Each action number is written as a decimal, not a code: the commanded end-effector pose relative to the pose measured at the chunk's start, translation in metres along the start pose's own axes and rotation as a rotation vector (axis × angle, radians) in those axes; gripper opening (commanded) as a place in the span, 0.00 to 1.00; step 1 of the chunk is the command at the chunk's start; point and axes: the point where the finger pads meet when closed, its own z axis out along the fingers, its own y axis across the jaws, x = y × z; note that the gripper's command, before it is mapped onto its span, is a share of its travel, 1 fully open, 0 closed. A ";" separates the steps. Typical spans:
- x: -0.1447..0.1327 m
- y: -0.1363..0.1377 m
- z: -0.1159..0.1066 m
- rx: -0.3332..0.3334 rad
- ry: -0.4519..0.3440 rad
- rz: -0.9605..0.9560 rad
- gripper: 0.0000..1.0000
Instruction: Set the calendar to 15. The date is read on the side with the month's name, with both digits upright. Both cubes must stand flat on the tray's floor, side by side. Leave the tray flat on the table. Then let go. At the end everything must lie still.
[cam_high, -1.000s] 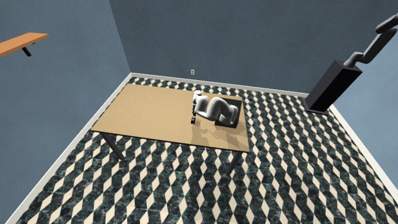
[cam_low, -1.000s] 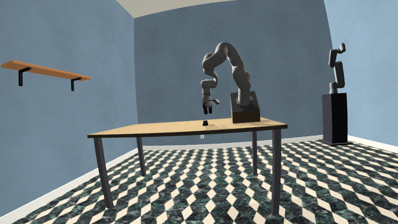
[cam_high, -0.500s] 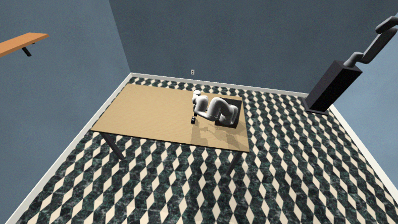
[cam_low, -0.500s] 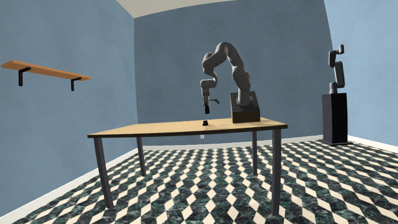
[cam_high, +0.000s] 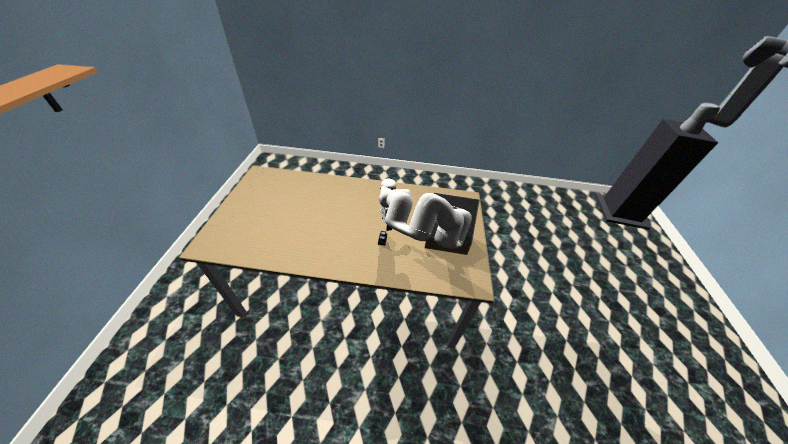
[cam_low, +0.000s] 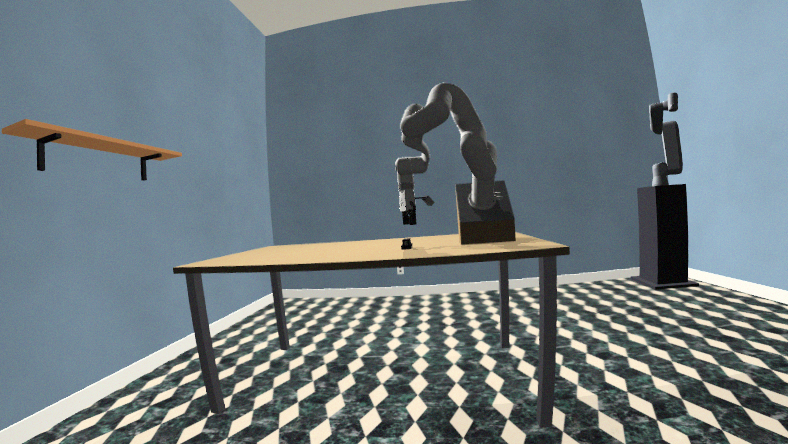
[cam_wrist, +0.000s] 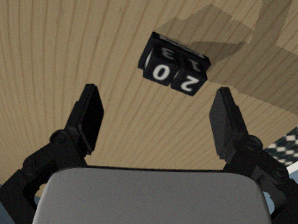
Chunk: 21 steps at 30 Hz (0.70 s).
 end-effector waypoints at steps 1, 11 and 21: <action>-0.003 0.000 -0.002 0.002 -0.012 -0.145 1.00; -0.008 0.001 -0.004 0.004 -0.011 -0.434 1.00; -0.012 0.002 -0.006 0.006 -0.010 -0.696 1.00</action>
